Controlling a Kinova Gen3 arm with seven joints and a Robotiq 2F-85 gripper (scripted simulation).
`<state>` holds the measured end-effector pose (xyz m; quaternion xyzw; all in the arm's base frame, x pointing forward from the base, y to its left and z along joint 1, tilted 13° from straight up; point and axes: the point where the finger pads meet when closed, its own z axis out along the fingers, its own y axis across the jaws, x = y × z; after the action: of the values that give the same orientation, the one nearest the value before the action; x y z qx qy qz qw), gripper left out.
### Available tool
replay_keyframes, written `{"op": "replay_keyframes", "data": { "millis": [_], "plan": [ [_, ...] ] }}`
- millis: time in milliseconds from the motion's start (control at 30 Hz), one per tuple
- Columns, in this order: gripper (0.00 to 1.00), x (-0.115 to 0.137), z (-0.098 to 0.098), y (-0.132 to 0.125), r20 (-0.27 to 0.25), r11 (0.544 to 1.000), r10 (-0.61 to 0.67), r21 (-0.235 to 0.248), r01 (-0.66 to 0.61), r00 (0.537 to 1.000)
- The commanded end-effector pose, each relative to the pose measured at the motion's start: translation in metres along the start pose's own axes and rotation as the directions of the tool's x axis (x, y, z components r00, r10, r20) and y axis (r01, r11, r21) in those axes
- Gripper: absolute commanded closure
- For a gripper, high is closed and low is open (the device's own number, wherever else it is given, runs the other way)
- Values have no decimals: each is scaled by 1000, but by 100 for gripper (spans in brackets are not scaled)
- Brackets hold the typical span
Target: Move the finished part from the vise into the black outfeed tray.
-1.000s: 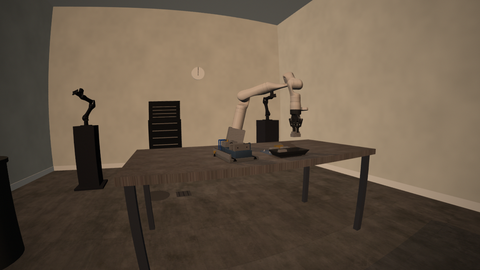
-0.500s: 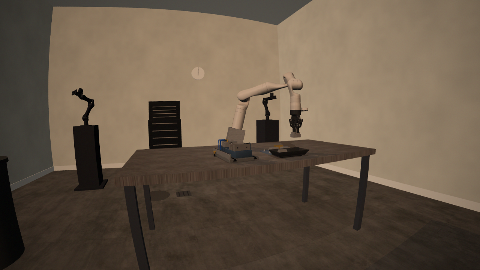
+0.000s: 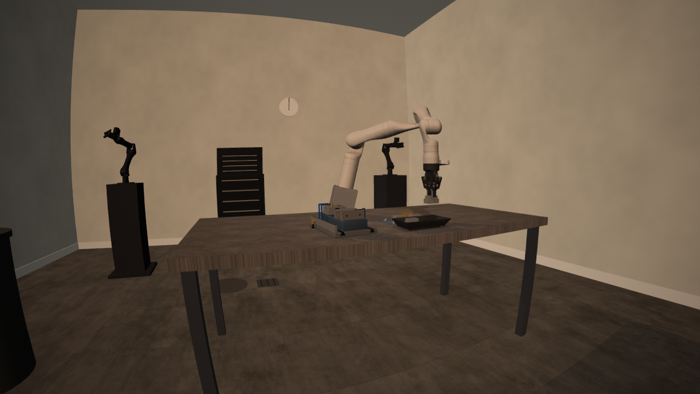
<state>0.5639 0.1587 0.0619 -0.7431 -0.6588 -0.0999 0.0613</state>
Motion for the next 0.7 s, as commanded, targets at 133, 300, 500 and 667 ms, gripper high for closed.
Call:
{"op": "replay_keyframes", "data": {
  "millis": [133, 300, 500, 667],
  "plan": [
    [100, -1, 8, 0, 2, 1000, 1, 1, -1, 1000],
    [100, -1, 17, 0, 2, 1000, 1, 1, -1, 1000],
    [100, -1, 30, 0, 2, 1000, 1, 1, -1, 1000],
    [100, -1, 36, 0, 2, 1000, 1, 1, -1, 1000]
  ]
}}
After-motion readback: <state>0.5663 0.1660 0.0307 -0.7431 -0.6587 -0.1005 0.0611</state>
